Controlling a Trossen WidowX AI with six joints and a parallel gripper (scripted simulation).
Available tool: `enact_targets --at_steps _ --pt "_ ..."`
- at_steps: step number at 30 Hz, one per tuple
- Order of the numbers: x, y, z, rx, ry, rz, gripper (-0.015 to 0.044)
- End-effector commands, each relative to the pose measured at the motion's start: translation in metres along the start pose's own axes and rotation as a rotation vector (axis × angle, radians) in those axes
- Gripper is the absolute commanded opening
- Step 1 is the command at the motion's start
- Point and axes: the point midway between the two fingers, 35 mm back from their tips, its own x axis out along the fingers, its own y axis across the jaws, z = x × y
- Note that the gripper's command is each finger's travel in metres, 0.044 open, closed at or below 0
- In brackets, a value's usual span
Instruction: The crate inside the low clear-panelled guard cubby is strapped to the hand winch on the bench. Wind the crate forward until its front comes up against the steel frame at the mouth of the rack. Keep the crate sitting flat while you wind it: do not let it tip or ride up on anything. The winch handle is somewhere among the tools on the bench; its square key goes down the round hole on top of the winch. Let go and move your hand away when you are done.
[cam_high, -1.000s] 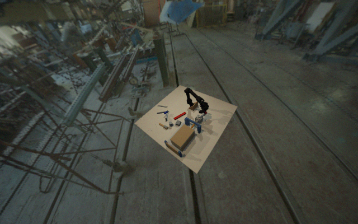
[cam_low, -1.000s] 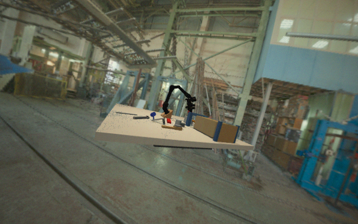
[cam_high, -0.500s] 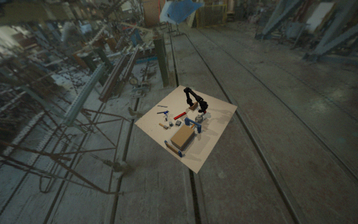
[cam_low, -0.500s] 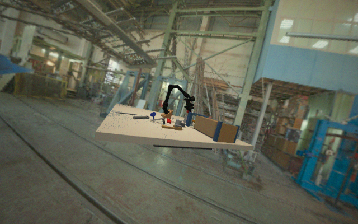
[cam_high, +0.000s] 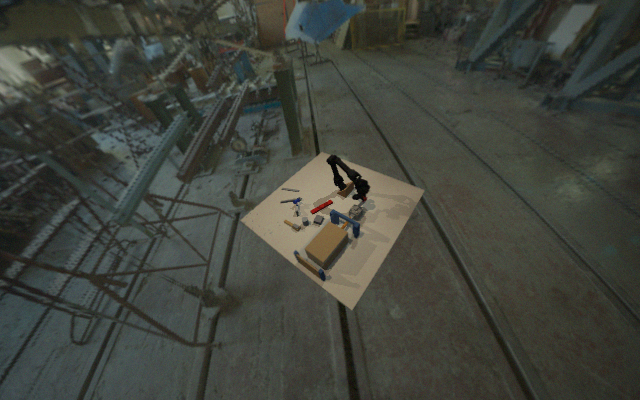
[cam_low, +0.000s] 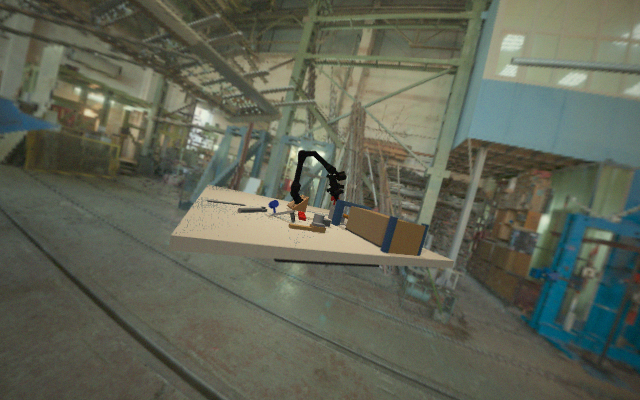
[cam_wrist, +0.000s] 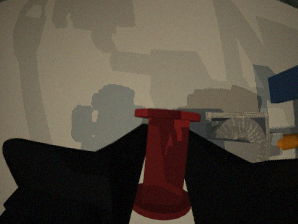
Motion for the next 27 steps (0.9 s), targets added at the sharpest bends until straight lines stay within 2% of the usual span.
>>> enact_targets --at_steps 1,27 --pt "-0.001 0.0 -0.012 -0.001 0.027 -0.002 0.0" --pt "-0.022 -0.018 -0.056 -0.001 0.032 -0.003 0.0"
